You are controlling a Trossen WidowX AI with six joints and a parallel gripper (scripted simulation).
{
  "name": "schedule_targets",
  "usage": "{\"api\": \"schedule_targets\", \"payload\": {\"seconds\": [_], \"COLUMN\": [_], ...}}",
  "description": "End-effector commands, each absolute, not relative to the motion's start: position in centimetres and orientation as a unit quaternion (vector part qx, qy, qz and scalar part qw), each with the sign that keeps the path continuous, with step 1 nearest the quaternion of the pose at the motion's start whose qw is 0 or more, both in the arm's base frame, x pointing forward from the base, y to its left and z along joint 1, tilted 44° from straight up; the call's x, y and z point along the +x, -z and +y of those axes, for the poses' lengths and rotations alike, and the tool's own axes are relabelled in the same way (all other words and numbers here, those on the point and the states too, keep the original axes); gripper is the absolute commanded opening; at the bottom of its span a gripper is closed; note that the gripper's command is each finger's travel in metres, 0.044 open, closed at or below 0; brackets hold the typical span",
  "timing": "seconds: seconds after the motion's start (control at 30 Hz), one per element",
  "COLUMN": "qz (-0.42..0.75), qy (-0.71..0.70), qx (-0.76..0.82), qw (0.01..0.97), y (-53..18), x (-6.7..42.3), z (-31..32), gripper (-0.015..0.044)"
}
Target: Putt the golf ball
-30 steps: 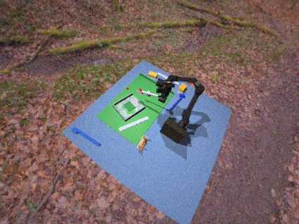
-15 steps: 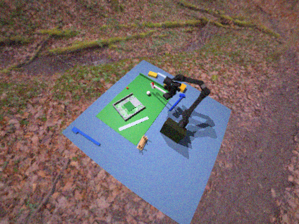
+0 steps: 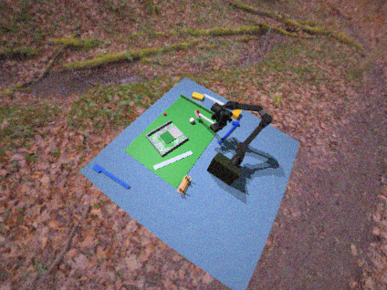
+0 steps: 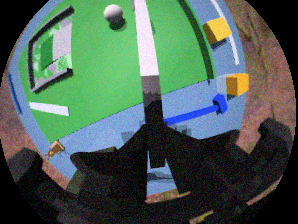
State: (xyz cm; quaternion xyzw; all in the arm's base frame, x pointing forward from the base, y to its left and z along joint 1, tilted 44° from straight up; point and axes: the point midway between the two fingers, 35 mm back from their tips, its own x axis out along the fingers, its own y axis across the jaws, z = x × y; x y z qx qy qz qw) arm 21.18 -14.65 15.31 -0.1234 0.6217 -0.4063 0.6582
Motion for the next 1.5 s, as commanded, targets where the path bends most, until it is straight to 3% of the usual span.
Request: {"api": "schedule_targets", "payload": {"seconds": [0.0,1.47], "qz": [0.616,0.615], "qy": [0.407,0.408], "qx": [-0.127,-0.128], "qw": [0.662,0.662], "y": [-15.2,-15.2], "x": [21.2,19.8], "z": [-15.0,-18.9], "gripper": [0.0000,0.0000]}}
